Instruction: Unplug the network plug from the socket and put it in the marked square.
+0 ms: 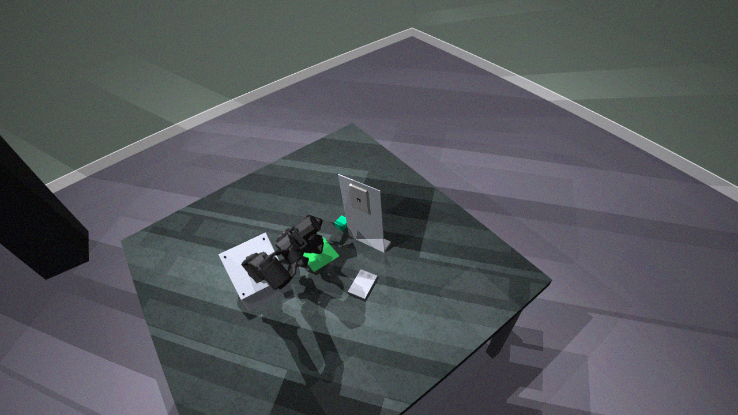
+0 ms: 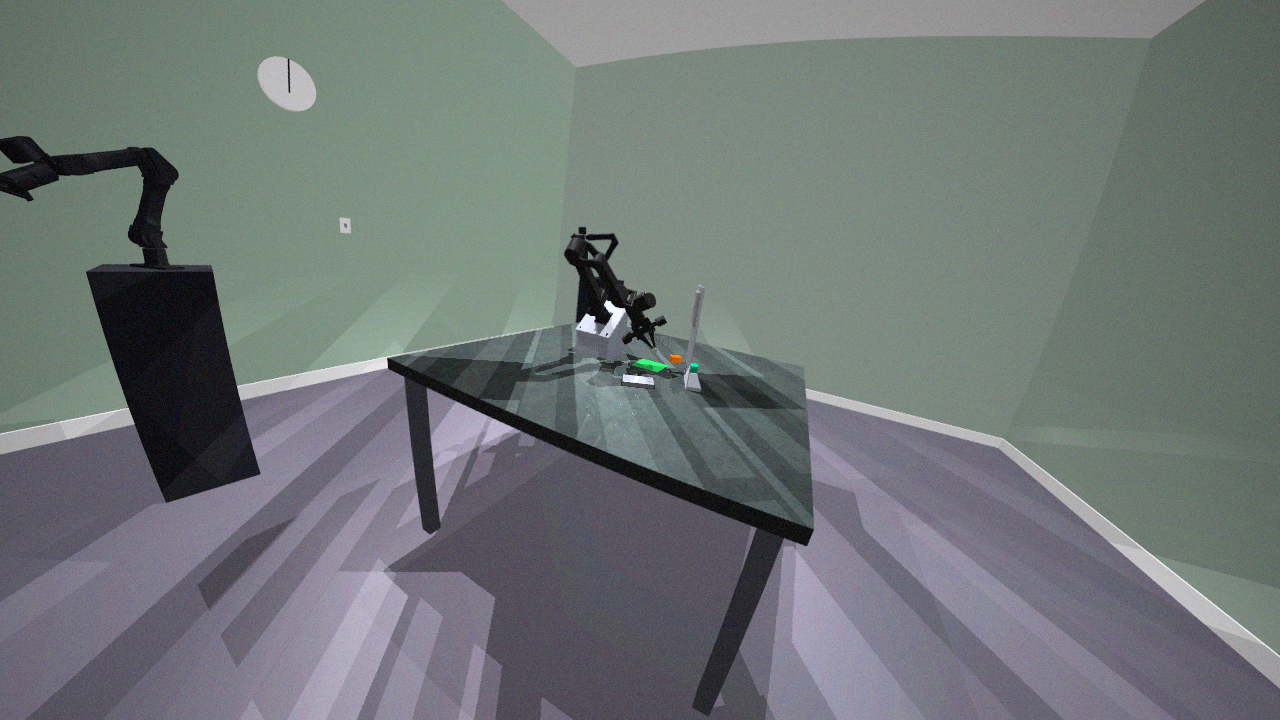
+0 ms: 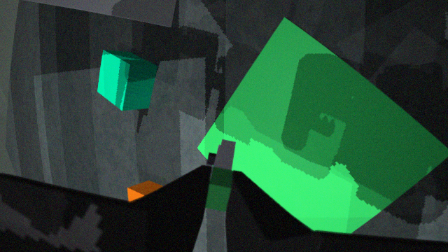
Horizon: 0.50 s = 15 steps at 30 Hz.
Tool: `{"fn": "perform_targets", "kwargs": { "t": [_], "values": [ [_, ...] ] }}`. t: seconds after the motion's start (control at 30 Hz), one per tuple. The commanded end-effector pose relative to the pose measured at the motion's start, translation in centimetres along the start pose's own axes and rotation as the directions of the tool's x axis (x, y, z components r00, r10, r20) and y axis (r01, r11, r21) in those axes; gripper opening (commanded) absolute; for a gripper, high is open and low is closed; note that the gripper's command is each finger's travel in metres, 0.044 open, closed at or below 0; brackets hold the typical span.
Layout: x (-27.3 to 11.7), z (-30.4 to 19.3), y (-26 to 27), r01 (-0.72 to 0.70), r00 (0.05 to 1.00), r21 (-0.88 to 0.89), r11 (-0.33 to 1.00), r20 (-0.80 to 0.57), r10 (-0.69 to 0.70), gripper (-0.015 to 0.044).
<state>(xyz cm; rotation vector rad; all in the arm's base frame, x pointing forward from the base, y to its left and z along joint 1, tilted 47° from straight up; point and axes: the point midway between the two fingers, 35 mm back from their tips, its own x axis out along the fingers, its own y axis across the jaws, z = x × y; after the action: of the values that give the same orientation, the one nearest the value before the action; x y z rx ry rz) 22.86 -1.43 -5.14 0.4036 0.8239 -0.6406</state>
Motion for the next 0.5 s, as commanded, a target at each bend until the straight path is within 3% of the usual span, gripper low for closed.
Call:
{"fn": "perform_targets", "kwargs": {
  "t": [0.0, 0.47],
  "values": [
    [0.37, -0.20, -0.24, 0.004, 1.000, -0.007, 1.000, -0.008, -0.004, 0.0000],
    [1.28, -0.18, -0.73, 0.005, 1.000, -0.007, 1.000, -0.010, -0.005, 0.0000]
  ]
}}
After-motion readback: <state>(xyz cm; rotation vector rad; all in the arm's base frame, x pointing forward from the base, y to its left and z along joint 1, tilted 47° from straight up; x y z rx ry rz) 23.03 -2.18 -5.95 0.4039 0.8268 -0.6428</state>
